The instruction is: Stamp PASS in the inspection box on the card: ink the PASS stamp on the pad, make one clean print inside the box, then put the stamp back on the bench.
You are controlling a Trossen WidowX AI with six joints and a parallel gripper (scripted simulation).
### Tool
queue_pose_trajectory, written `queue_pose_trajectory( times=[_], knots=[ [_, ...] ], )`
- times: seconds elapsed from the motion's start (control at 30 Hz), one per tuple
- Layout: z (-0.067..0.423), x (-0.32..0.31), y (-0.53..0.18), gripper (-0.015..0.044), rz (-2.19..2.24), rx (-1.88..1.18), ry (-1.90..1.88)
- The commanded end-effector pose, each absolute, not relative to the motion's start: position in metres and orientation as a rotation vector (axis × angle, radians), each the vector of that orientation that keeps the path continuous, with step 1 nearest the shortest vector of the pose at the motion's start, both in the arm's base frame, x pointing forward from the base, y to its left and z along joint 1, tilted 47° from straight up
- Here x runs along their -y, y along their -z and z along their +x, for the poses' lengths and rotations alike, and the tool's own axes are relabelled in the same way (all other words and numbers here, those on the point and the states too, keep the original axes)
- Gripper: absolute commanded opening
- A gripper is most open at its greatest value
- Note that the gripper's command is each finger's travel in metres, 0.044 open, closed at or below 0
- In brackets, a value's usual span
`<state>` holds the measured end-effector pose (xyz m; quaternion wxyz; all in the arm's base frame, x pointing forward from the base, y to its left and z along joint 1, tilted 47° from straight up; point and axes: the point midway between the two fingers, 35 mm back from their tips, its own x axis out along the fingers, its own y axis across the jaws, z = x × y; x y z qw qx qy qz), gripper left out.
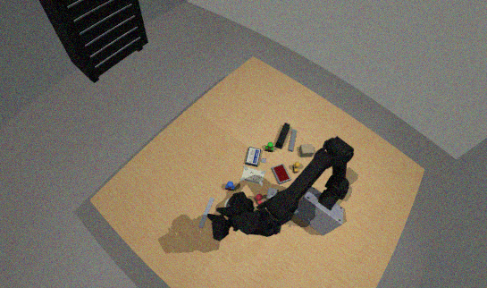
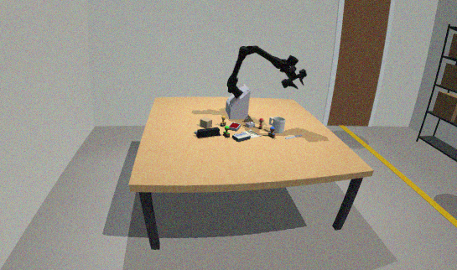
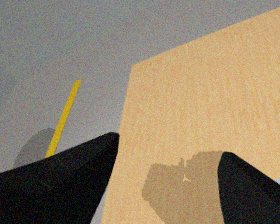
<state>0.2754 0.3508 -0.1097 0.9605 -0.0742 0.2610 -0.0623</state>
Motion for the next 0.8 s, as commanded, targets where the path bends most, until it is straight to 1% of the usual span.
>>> queue_pose_trajectory(
  times=[0.0,0.2,0.4,0.6,0.77],
  knots=[
    [0.313,-0.318,0.092,0.0221,-0.238,-0.582,0.207],
    [0.377,-0.232,0.054,0.0221,-0.394,-0.722,0.369],
    [0.413,-0.130,0.015,0.0221,-0.517,-0.905,0.502],
    [0.416,-0.023,-0.026,0.0221,-0.595,-1.123,0.596],
    [0.393,0.063,-0.061,0.0221,-0.621,-1.322,0.641]
  ],
)
